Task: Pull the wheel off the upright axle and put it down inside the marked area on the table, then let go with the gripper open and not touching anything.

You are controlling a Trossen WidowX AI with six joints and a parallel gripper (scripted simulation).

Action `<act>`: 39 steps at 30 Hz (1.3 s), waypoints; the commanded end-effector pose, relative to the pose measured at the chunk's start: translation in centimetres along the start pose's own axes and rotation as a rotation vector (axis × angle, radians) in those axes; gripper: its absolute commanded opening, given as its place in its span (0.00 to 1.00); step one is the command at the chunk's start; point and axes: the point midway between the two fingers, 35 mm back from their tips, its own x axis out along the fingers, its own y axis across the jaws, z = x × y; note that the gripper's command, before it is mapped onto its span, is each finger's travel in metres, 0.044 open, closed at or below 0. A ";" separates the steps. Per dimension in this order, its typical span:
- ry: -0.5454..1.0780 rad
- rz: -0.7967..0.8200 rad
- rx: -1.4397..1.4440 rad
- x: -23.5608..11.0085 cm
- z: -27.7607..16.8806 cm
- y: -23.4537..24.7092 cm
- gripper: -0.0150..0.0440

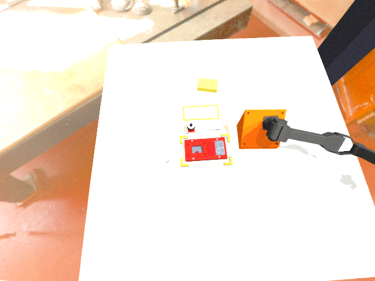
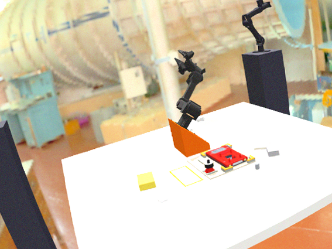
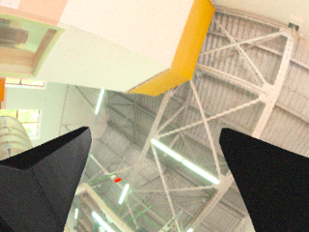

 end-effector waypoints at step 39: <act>0.834 -0.419 -1.177 -11.0 -7.0 -49.5 0.76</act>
